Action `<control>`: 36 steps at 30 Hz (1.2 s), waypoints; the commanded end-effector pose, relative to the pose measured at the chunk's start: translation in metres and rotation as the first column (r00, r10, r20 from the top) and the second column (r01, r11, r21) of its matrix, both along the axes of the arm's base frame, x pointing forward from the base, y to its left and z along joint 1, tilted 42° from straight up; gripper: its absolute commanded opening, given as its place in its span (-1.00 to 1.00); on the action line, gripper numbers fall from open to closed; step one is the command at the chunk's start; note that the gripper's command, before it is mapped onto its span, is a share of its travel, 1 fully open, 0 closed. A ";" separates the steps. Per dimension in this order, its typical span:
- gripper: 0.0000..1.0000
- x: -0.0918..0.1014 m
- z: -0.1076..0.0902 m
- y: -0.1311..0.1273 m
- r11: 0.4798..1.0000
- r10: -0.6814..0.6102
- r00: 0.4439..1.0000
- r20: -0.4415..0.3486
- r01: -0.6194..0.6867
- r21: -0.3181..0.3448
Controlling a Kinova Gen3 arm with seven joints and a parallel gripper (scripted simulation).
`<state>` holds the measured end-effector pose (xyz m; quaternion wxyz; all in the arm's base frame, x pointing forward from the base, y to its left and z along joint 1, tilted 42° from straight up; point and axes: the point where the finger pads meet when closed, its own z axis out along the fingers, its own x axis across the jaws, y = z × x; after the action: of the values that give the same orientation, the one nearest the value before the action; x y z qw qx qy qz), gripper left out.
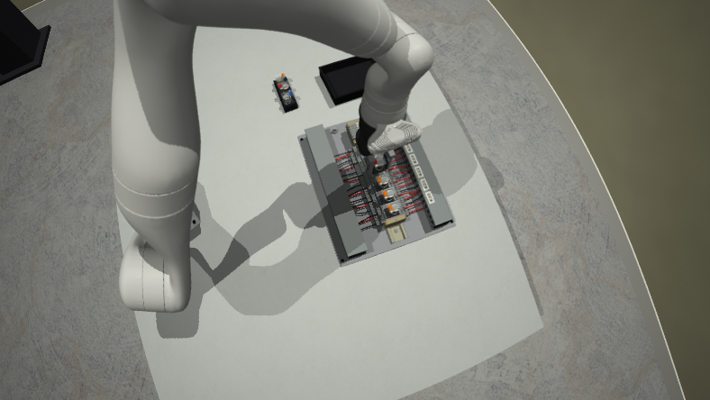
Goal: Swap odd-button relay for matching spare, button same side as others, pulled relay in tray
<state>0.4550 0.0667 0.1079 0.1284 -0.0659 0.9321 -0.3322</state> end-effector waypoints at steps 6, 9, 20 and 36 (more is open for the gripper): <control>-1.00 -0.007 0.023 0.022 1.000 0.010 1.000 0.004 -0.010 0.006; -1.00 -0.010 0.031 0.029 1.000 0.010 1.000 0.004 -0.010 0.007; -1.00 -0.015 0.044 0.037 1.000 0.003 1.000 0.003 -0.003 0.002; -1.00 -0.017 0.049 0.045 1.000 0.007 1.000 0.004 -0.007 0.005</control>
<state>0.4377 0.1120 0.1573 0.1315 -0.0683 0.9324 -0.3296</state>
